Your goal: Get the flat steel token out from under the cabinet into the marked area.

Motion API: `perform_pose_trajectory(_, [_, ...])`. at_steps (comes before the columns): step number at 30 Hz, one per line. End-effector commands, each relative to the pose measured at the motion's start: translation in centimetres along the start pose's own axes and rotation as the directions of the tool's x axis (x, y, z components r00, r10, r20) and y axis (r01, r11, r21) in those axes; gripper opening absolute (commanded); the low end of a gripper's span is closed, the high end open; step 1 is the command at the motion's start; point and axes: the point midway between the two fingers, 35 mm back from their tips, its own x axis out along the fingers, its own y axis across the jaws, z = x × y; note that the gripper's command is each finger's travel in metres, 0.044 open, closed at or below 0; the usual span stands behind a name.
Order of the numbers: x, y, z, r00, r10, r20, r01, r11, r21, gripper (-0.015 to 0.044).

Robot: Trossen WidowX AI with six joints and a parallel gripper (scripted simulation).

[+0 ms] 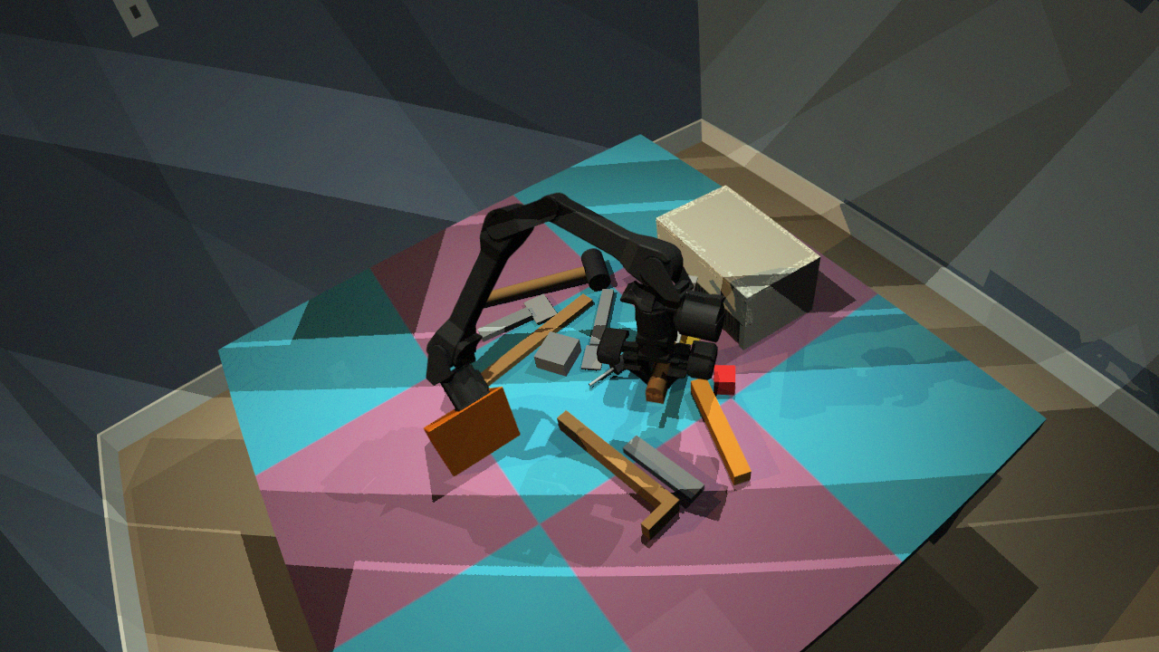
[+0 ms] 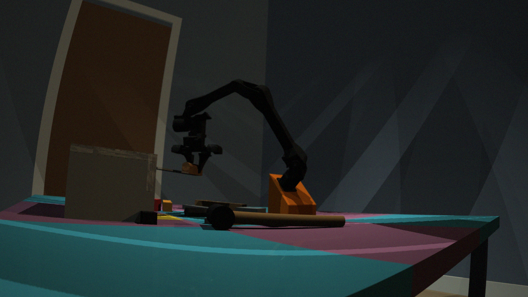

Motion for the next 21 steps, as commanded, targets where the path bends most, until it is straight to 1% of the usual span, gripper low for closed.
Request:
perform_pose_trajectory(1, [-0.17, -0.02, 0.01, 1.000, -0.003, 0.010, 0.003, 0.999, 0.038, 0.0000])
perform_pose_trajectory(21, [-0.17, -0.01, 0.00, 1.000, -0.003, 0.010, 0.001, 0.981, 0.195, 0.0000])
